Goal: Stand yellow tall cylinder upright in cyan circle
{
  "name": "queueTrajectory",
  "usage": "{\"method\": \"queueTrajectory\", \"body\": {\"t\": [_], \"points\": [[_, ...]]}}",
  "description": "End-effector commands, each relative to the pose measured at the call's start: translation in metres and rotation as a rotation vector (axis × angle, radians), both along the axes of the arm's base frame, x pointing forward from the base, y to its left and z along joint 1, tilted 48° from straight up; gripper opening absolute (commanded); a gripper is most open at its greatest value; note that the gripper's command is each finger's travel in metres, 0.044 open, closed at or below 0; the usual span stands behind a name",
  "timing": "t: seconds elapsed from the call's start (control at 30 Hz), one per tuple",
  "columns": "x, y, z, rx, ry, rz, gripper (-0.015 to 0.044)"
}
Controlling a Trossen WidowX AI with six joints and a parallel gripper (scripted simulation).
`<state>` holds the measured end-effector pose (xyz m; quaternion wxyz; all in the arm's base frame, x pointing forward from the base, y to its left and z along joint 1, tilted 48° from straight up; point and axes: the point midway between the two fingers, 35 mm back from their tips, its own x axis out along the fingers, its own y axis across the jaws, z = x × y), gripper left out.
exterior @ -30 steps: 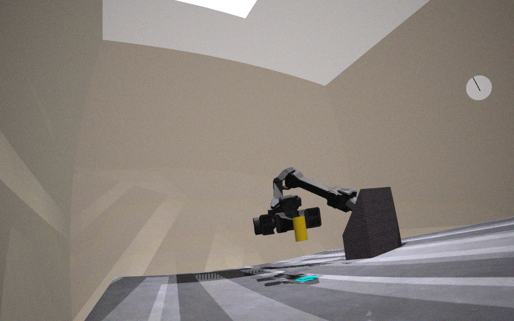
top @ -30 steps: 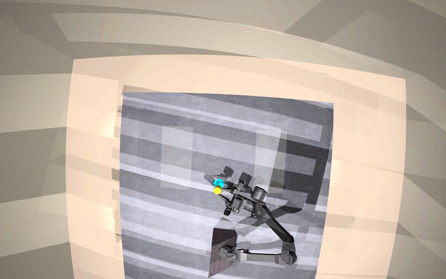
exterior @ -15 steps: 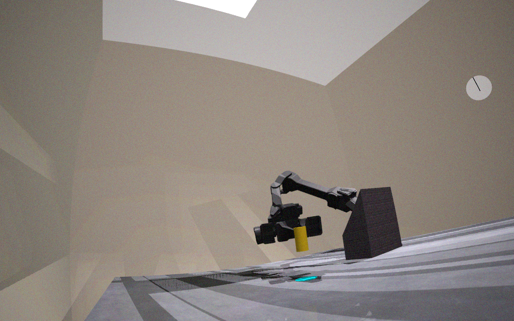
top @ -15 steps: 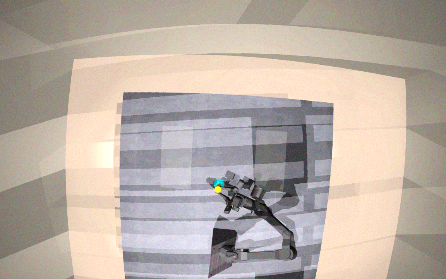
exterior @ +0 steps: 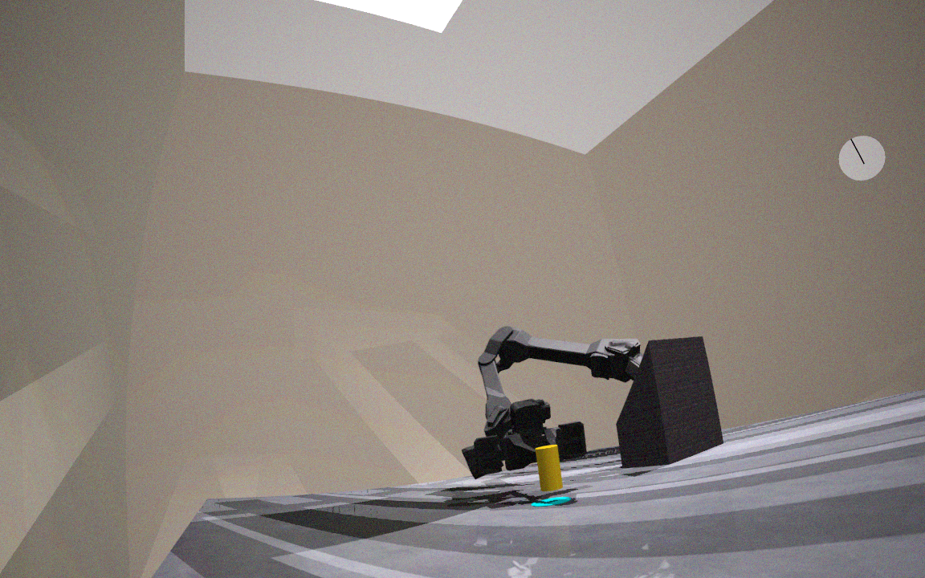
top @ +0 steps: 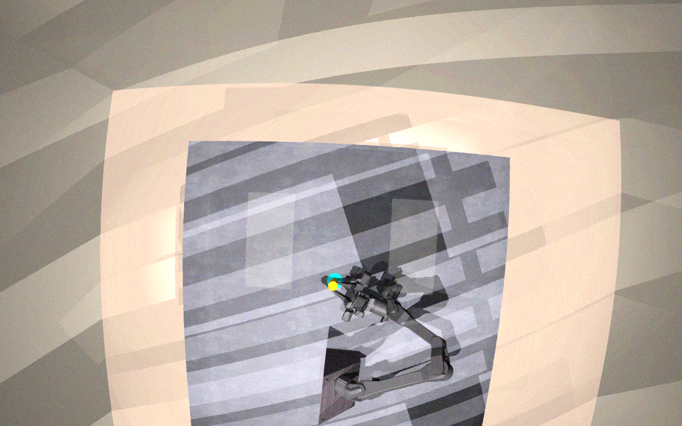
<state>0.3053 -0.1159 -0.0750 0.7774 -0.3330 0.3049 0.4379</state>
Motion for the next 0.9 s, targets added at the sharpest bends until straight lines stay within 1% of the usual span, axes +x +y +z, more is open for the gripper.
{"method": "queueTrajectory", "body": {"t": [0.0,0.1,0.47,0.83,0.87], "points": [[0.0002,-0.0087,-0.0059,0.001,-0.006,0.003,0.0105],[-0.0011,-0.0157,-0.0108,-0.004,-0.001,0.0,0.0105],[-0.0011,-0.0157,-0.0108,-0.004,-0.001,0.0,0.0105],[-0.0011,-0.0157,-0.0108,-0.004,-0.001,0.0,0.0394],[-0.0011,-0.0157,-0.0108,-0.004,-0.001,0.0,0.04]]}}
